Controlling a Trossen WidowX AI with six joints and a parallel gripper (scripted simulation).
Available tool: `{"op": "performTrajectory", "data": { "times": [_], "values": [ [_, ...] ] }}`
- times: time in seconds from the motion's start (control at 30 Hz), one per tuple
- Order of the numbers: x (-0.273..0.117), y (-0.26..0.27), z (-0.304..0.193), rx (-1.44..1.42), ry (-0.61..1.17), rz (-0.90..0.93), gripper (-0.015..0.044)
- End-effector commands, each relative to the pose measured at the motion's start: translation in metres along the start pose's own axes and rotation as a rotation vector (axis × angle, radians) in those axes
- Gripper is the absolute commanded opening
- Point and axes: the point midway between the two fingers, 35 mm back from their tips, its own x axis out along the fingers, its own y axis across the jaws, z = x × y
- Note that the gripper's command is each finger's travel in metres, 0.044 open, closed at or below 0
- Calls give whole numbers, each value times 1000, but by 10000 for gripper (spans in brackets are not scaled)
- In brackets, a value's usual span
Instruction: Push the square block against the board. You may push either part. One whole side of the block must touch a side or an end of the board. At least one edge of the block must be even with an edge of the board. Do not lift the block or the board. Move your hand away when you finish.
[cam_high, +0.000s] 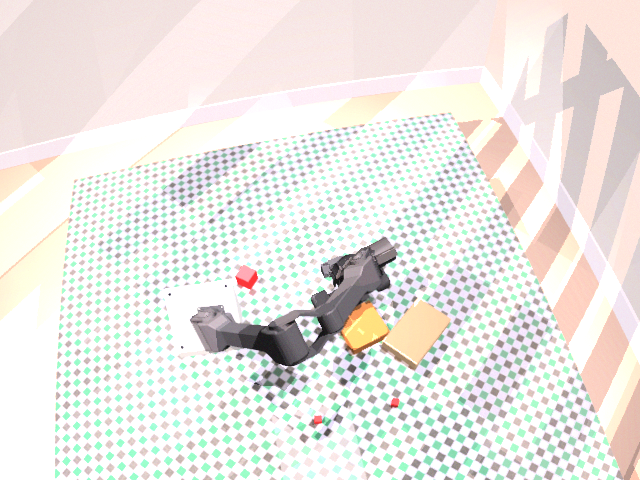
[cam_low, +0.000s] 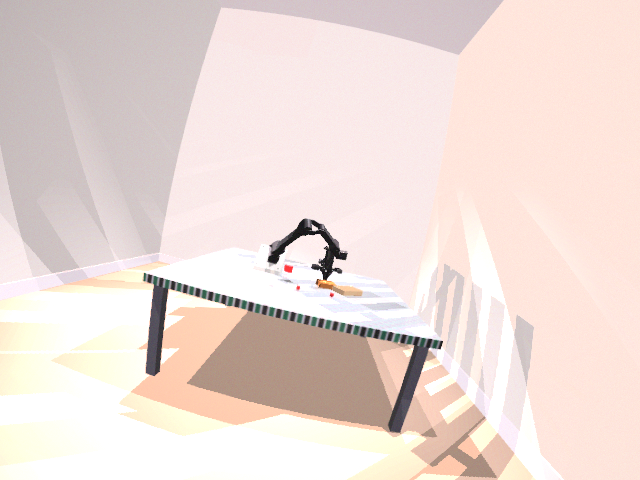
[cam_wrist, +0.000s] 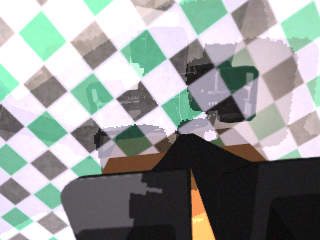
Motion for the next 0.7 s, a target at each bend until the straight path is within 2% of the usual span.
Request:
{"op": "performTrajectory", "data": {
  "times": [0.0,0.23,0.67],
  "values": [
    [4,3,-11,6,10,13,0],
    [4,4,-18,7,12,14,0],
    [4,2,2,7,10,13,0]
  ]
}}
